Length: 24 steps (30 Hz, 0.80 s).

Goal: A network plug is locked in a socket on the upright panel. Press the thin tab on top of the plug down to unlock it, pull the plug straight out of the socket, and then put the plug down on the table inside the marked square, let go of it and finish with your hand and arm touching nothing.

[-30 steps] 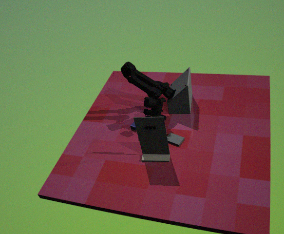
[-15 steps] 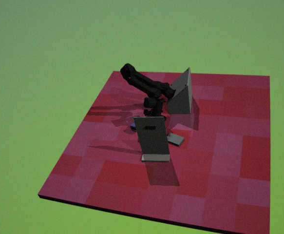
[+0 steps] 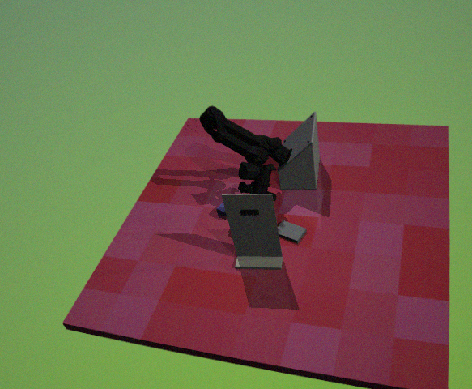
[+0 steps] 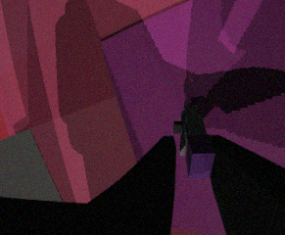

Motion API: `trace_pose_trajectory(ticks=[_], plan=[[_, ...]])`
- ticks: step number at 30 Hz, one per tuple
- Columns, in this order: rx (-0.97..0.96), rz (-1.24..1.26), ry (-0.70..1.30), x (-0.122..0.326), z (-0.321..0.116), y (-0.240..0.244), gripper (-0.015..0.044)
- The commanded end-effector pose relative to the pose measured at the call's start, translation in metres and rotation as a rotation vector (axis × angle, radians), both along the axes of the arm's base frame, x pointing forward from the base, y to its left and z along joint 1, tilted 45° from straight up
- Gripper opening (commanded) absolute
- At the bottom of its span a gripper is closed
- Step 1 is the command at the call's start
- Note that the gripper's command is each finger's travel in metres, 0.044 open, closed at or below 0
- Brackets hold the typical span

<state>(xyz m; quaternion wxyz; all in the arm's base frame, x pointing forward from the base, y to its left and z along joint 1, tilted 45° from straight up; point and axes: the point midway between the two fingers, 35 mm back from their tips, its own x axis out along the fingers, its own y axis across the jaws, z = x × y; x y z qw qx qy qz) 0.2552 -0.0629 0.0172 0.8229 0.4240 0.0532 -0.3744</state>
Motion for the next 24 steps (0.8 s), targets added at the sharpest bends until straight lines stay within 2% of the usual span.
trace_pose_trajectory(ticks=[1,24], plan=[[0.0,-0.002,0.001,-0.0003,-0.0001,-0.0002,0.0156],[0.003,-0.002,0.004,-0.0056,0.0034,0.006,0.0156]])
